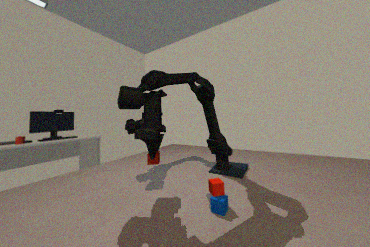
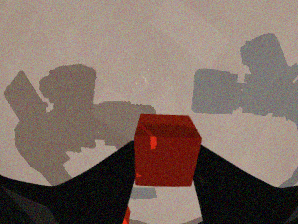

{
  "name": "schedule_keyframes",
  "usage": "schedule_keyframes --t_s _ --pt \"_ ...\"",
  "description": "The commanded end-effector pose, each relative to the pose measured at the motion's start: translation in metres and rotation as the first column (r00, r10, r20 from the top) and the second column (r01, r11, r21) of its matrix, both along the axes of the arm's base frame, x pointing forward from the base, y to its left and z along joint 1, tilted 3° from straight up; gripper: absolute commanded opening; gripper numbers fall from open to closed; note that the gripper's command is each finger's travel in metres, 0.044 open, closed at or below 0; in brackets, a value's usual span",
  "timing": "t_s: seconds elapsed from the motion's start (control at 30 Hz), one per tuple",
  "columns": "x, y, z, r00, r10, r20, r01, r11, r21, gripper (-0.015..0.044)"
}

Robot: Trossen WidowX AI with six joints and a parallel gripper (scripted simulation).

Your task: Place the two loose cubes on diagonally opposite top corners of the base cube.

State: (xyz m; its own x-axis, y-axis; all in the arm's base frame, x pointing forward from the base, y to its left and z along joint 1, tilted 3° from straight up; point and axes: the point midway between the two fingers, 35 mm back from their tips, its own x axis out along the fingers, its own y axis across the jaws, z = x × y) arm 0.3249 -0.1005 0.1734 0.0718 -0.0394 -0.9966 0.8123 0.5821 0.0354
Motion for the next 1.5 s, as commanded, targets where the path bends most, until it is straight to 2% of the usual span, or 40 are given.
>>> schedule_keyframes --t_s 0.0,0.33,0.67,1.03,1.47 --pt "0.001 0.015 0.0 0.994 0.105 -0.007 -0.105 0.994 0.0 0.0105" --pt "0.004 0.047 -0.004 0.937 0.35 -0.02 -0.35 0.937 -0.007 0.0105" --pt "0.003 0.079 -0.007 0.819 0.572 -0.034 -0.573 0.82 -0.011 0.0105" --pt "0.0 0.113 -0.011 0.631 0.774 -0.049 -0.776 0.631 -0.016 0.0105" --pt "-0.007 0.151 -0.013 0.347 0.935 -0.068 -0.938 0.346 -0.023 0.0105"
